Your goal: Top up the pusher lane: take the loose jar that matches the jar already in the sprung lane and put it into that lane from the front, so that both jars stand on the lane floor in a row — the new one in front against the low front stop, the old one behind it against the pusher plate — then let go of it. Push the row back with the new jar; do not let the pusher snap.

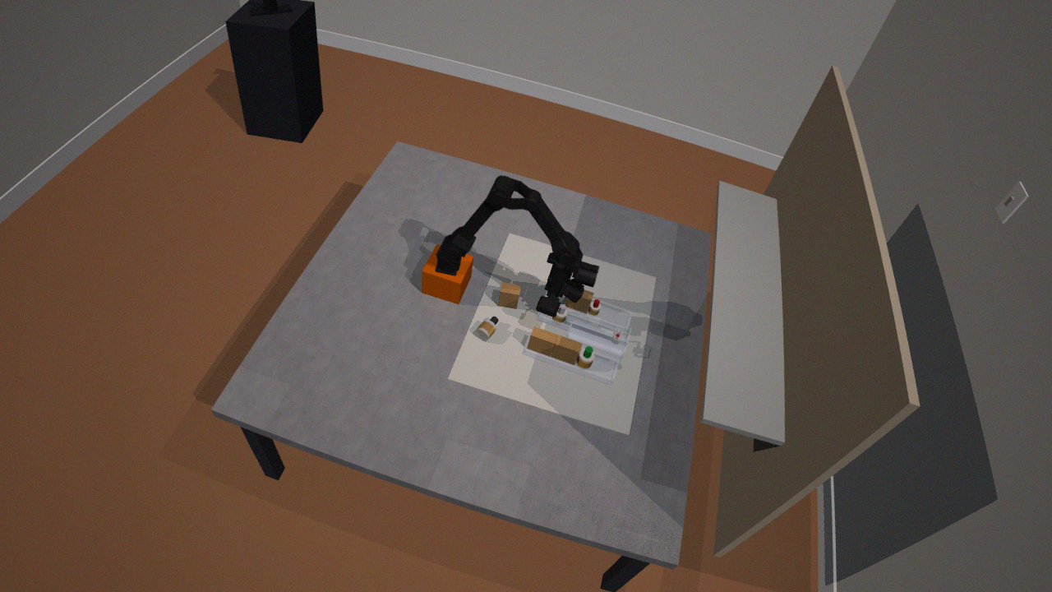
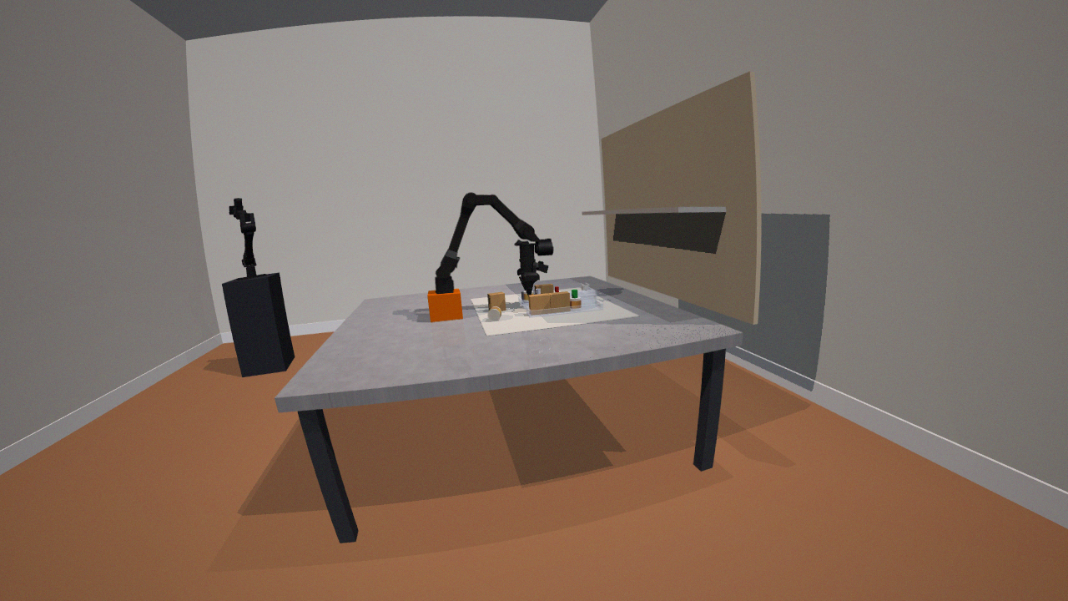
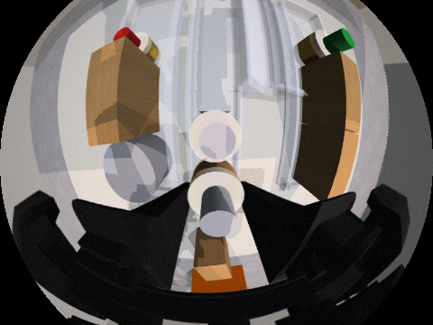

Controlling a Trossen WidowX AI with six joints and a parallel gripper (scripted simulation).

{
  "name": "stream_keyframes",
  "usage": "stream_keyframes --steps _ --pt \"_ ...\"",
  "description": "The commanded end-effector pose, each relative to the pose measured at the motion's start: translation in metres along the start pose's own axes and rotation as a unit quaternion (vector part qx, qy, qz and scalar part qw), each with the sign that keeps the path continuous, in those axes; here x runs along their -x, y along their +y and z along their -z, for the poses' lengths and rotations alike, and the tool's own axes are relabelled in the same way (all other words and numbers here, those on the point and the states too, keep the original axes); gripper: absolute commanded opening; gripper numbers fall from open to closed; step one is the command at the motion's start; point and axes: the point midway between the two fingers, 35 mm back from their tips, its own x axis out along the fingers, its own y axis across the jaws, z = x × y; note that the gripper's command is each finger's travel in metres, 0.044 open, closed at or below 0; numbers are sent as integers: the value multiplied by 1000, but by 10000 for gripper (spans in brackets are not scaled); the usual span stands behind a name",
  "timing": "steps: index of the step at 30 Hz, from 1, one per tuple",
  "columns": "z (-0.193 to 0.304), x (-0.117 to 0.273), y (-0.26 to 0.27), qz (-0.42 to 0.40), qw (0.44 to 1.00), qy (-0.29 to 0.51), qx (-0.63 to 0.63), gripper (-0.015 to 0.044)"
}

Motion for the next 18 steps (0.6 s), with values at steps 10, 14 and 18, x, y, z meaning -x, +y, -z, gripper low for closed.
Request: stream_keyframes --steps 10,14,18 --pt "-7 2 0 1 1000 -11 2 0" --pt "-8 2 0 1 1000 -11 2 0" --pt "-8 2 0 1 1000 -11 2 0"
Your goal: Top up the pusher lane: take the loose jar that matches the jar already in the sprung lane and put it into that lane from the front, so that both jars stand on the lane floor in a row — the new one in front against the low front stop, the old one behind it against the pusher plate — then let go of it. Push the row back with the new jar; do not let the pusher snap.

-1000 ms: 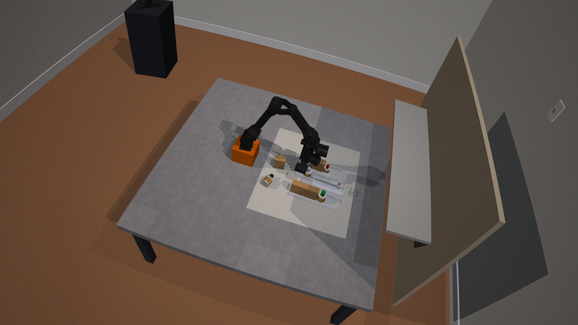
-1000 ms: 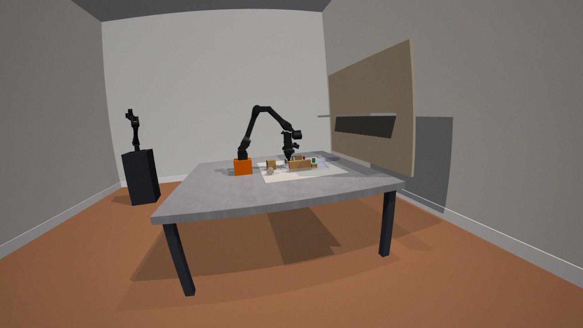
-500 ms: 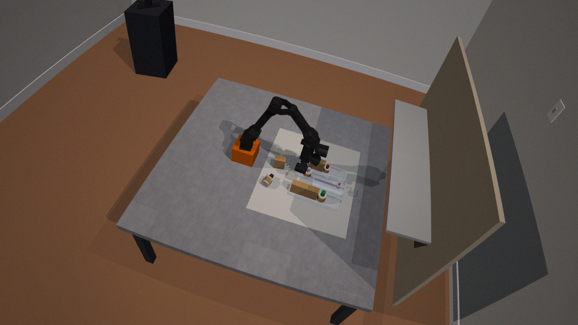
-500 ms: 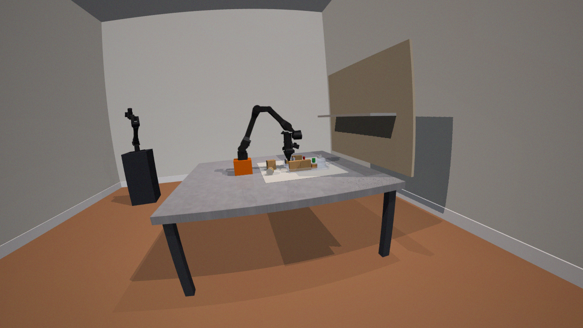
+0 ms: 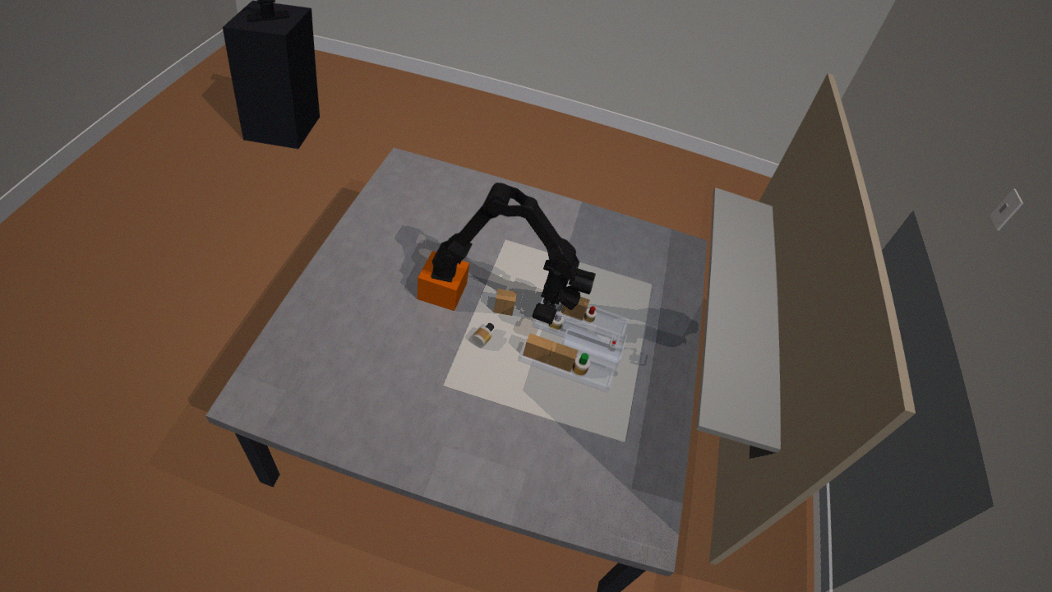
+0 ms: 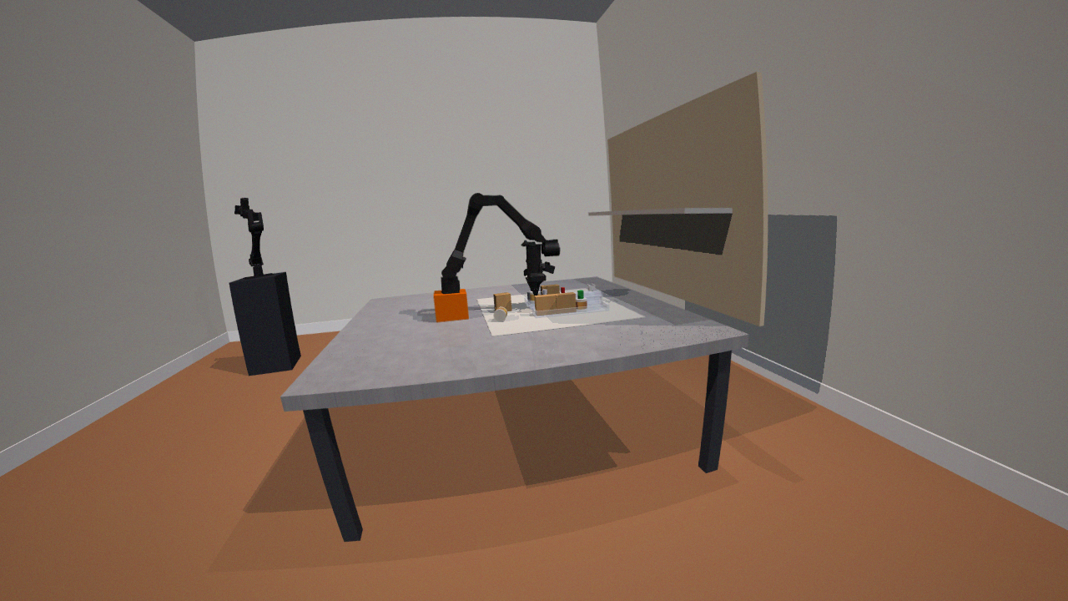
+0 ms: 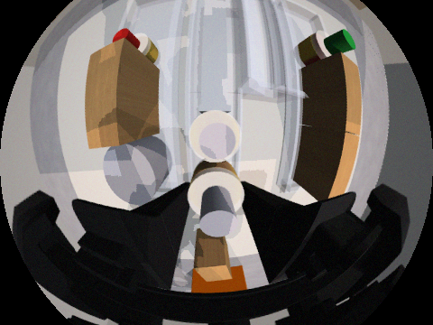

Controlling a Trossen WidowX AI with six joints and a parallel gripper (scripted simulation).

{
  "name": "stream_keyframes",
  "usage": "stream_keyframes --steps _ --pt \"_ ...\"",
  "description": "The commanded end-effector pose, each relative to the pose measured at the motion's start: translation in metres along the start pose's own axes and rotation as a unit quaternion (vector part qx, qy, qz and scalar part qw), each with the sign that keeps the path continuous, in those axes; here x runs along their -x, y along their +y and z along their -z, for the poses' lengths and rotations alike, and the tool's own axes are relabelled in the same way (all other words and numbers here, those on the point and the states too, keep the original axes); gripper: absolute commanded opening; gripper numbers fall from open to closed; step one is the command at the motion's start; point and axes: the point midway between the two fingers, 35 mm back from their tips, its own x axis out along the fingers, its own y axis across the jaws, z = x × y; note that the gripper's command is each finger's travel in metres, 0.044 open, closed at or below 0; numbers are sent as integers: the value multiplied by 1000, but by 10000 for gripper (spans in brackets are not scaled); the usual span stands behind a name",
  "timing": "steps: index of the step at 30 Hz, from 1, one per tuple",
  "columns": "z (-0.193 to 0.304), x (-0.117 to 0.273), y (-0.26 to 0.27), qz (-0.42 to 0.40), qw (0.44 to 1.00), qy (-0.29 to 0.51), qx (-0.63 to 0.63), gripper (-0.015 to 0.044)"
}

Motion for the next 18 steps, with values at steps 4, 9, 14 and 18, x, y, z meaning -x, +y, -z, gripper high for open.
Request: stream_keyframes --steps 4,9,14,18 --pt "-7 2 0 1 1000 -11 2 0" --pt "-7 0 0 1 1000 -11 2 0" --pt "-7 -2 0 1 1000 -11 2 0" --pt "-7 -3 0 1 1000 -11 2 0"
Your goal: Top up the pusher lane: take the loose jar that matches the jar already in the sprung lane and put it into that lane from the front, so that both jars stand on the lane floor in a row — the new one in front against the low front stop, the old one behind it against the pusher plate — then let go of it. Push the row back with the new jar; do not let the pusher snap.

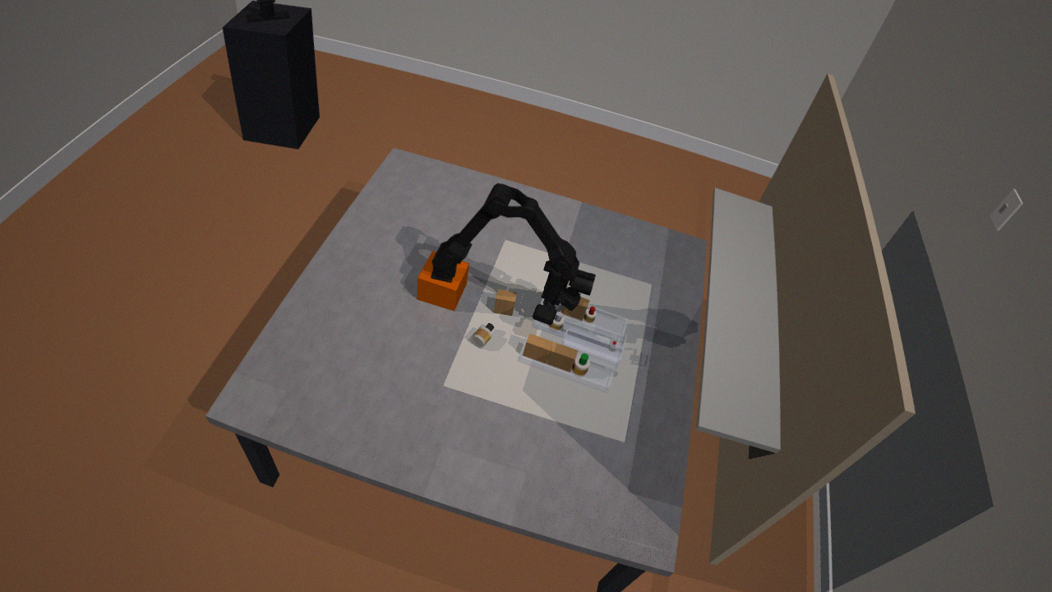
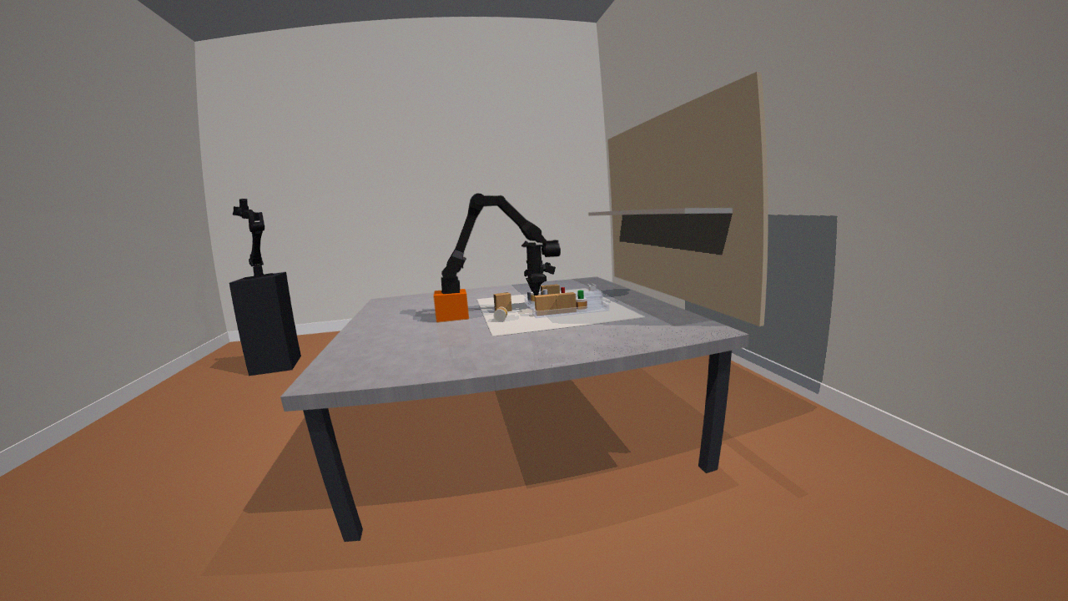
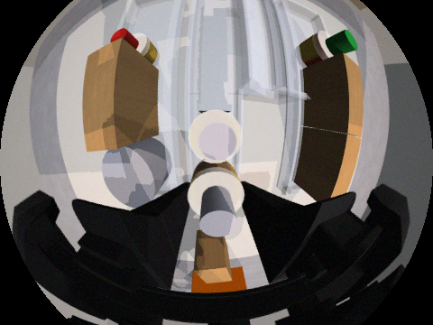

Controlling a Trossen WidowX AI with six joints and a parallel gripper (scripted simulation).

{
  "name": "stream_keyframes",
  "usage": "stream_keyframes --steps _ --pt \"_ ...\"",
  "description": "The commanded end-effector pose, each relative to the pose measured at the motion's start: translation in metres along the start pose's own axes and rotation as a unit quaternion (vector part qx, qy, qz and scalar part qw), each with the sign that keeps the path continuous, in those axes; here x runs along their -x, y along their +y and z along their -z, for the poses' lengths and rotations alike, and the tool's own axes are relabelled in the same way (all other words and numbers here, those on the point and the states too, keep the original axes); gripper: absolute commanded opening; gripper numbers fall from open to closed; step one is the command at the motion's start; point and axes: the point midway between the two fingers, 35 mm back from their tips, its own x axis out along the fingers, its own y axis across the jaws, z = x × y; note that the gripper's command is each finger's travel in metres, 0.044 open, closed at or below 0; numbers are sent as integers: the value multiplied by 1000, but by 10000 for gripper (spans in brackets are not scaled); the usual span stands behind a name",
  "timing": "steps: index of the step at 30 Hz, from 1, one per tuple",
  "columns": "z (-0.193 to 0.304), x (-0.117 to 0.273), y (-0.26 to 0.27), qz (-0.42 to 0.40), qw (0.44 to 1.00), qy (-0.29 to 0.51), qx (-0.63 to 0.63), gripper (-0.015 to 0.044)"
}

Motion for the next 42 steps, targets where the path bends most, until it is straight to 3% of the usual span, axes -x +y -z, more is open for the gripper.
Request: stream_keyframes --steps 1,42 --pt "-5 -1 0 1 1000 -11 2 0" --pt "-3 -15 0 1 1000 -10 2 0"
